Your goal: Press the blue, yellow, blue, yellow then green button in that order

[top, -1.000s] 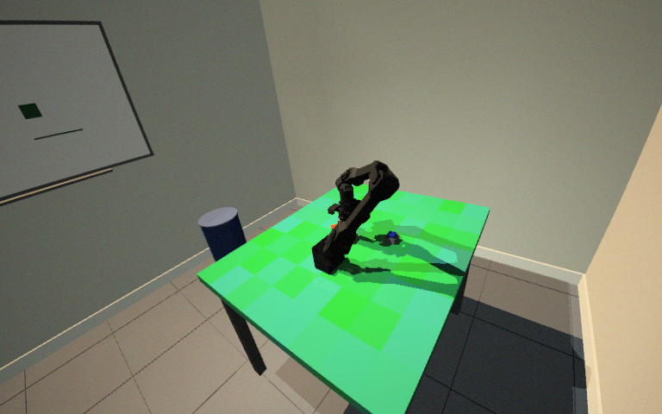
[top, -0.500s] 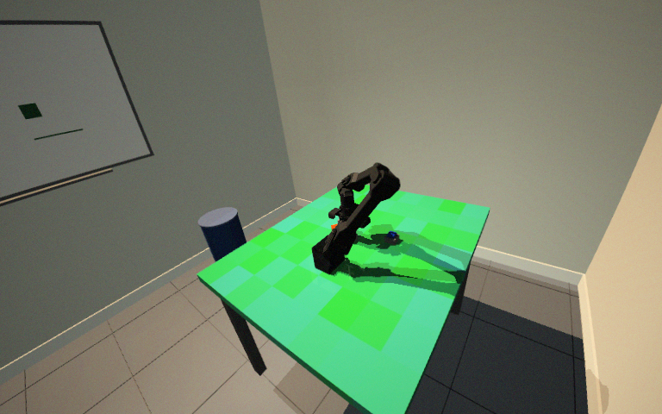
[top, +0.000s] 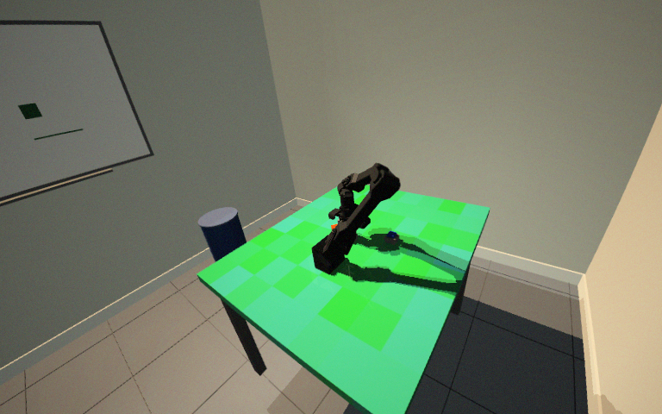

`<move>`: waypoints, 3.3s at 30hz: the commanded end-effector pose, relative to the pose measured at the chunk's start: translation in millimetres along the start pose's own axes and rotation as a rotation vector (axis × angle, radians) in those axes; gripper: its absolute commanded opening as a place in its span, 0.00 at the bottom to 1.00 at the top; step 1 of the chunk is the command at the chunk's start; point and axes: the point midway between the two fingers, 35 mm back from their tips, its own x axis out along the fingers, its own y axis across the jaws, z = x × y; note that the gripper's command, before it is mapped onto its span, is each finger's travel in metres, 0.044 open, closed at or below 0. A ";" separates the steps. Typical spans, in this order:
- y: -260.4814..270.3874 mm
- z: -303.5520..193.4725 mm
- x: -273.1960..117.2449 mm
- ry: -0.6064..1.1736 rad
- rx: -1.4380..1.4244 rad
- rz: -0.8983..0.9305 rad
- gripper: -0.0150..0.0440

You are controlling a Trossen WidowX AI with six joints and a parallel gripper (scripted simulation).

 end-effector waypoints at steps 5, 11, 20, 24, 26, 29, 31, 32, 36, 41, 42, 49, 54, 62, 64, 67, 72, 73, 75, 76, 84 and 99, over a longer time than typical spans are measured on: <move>0.0 0.0 -31.4 0.000 -0.006 -0.003 0.29; 1.0 1.3 -51.7 0.000 -0.007 -0.001 0.29; 5.5 5.4 -97.9 0.001 -0.008 -0.001 0.29; 37.8 39.7 -105.2 -0.001 -0.006 0.001 0.29; 55.8 57.3 -106.0 -0.002 -0.005 0.002 0.29; 83.6 82.5 -103.1 -0.003 -0.003 0.004 0.29; 100.4 96.7 -99.2 -0.004 -0.002 0.005 0.29; 104.9 100.4 -97.8 -0.005 -0.002 0.005 0.29; 106.5 101.8 -94.8 -0.005 -0.002 0.005 0.29; 106.4 102.3 -38.1 -0.006 -0.001 0.003 0.29; 106.2 102.1 -35.6 -0.006 -0.001 0.003 0.29; 106.3 102.4 -29.7 -0.006 -0.001 0.003 0.29; 106.4 102.6 -21.3 -0.006 -0.001 0.003 0.29; 106.2 102.6 -8.1 -0.006 -0.001 0.002 0.29; 106.1 102.5 -4.8 -0.006 -0.001 0.002 0.29; 106.0 102.4 -1.0 -0.006 -0.001 0.002 0.29; 106.0 102.3 -0.7 -0.006 -0.001 0.002 0.29; 106.0 102.3 -0.7 -0.006 -0.001 0.002 0.29; 106.0 102.3 -0.7 -0.006 -0.001 0.002 0.29; 106.0 102.3 -0.7 -0.006 -0.001 0.002 0.29; 106.0 102.3 -0.7 -0.006 -0.001 0.002 0.29; 170.2 68.3 -92.0 -0.004 -0.003 0.012 0.60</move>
